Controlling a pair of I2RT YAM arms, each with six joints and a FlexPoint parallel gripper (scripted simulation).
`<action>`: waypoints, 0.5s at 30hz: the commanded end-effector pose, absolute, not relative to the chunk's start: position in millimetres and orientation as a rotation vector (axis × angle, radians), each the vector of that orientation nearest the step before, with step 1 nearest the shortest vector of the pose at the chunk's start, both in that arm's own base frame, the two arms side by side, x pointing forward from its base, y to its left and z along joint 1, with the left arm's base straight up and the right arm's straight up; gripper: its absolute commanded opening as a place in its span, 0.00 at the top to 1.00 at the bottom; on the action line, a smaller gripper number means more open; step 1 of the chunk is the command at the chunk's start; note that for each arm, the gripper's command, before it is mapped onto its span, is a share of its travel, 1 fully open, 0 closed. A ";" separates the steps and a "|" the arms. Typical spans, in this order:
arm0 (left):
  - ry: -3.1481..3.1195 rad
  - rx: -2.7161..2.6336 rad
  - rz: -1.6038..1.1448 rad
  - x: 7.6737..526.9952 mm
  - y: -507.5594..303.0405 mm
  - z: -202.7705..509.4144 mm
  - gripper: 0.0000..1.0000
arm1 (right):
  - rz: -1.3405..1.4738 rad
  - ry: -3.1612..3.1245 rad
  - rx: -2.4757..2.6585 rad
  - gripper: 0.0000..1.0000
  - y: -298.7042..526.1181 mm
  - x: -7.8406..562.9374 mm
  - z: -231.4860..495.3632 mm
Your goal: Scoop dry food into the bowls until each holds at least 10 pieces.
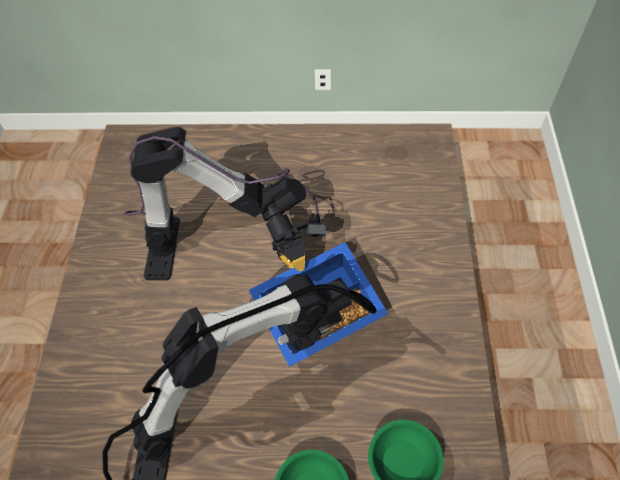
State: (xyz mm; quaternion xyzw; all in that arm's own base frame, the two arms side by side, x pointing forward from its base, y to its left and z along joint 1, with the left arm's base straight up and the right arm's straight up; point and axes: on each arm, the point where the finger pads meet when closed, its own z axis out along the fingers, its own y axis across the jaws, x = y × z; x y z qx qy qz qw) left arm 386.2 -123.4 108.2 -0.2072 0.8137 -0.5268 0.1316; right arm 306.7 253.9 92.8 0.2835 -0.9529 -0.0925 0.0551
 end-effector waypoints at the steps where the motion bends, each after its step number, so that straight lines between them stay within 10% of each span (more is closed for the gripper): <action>1: 2.338 -0.559 -1.534 392.7 -130.1 128.5 0.72 | -0.368 -2.908 0.880 1.00 252.7 309.4 113.9; 15: 2.327 -0.544 -1.542 394.2 -137.3 143.4 0.72 | -0.413 -2.884 0.871 1.00 245.3 317.0 107.7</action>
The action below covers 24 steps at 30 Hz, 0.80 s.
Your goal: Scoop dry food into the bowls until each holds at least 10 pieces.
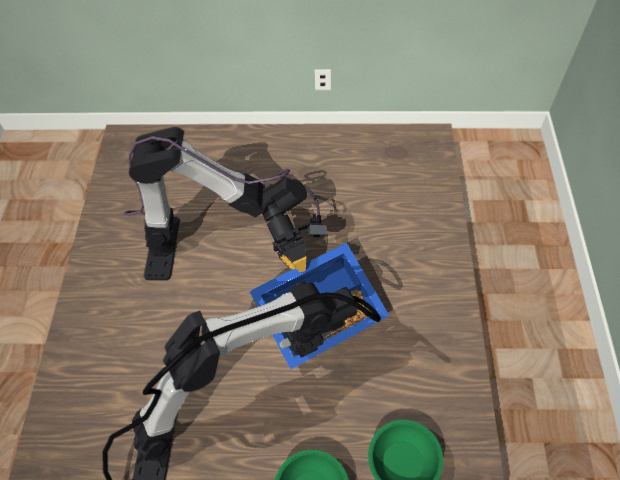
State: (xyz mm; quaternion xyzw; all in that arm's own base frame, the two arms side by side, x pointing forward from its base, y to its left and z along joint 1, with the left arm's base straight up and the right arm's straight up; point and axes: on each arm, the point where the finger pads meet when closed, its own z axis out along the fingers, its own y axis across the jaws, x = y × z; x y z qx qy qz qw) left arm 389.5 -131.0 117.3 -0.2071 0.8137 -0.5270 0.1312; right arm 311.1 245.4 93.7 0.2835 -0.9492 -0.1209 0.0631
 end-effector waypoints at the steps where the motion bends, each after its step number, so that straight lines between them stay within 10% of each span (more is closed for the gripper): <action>1: 2.308 -0.515 -1.545 396.6 -135.2 144.5 0.72 | -0.389 -2.888 0.871 1.00 244.7 311.2 108.8; 24: 2.315 -0.511 -1.556 400.0 -149.4 154.0 0.72 | -0.458 -2.829 0.868 1.00 236.8 322.2 97.5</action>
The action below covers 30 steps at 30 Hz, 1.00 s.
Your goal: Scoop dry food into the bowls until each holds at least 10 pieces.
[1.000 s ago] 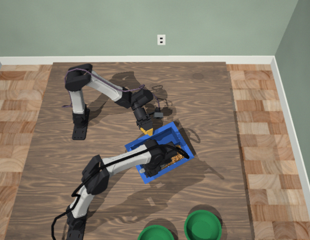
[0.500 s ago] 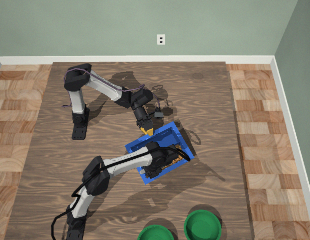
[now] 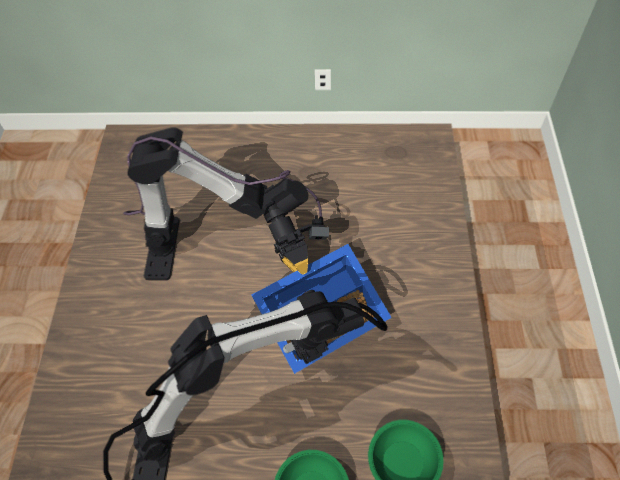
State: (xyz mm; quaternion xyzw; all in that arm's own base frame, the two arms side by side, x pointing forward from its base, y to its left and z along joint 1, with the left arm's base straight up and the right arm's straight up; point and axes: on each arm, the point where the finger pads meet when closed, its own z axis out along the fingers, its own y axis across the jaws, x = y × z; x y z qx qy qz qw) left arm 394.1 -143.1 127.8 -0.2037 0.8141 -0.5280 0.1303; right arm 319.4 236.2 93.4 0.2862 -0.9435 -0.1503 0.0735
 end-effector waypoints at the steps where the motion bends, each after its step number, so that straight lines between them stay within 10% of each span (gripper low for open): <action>1: 2.335 -0.557 -1.536 401.3 -148.1 146.9 0.72 | -0.487 -2.790 0.920 1.00 233.6 322.3 98.1; 5: 2.326 -0.545 -1.541 400.5 -151.1 156.4 0.72 | -0.497 -2.810 0.875 1.00 235.3 326.7 97.9; 6: 2.315 -0.500 -1.554 401.4 -153.2 156.0 1.00 | -0.494 -2.836 0.895 1.00 236.0 326.8 106.0; 30: 2.331 -0.506 -1.553 396.5 -153.7 148.6 1.00 | -0.471 -2.828 0.869 1.00 233.4 321.1 101.3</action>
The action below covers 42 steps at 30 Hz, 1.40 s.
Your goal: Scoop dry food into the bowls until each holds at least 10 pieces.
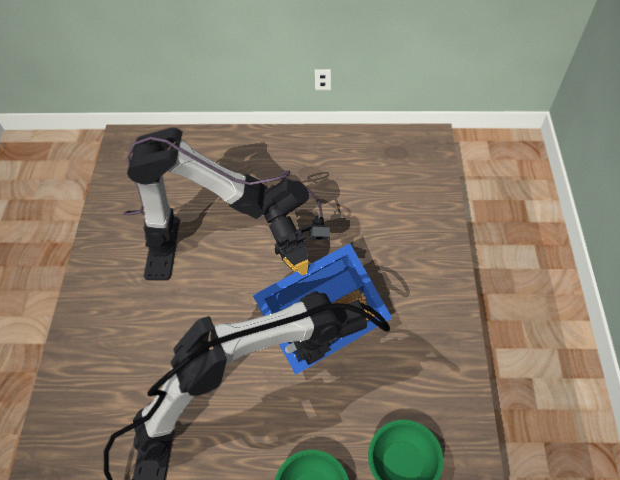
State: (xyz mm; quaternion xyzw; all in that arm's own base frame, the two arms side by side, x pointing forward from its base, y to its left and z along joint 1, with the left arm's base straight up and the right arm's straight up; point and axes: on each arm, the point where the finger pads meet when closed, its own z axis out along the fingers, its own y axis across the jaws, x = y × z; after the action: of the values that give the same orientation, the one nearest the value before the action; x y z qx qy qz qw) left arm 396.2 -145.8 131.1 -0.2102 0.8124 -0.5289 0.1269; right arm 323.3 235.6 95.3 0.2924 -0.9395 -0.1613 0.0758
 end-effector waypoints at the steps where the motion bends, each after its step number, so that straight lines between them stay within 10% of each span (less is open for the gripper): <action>1: 2.331 -0.506 -1.553 396.5 -153.7 148.6 1.00 | -0.471 -2.828 0.869 1.00 233.4 321.1 101.3; 42: 2.321 -0.551 -1.602 387.3 -144.6 121.3 1.00 | -0.498 -2.833 0.885 1.00 235.7 327.1 102.3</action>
State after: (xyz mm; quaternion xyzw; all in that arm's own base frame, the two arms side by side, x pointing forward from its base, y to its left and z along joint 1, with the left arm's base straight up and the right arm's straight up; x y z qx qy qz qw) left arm 391.5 -140.8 123.8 -0.2052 0.7995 -0.5492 0.1310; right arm 323.6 236.0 93.9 0.2960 -0.9366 -0.1677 0.0836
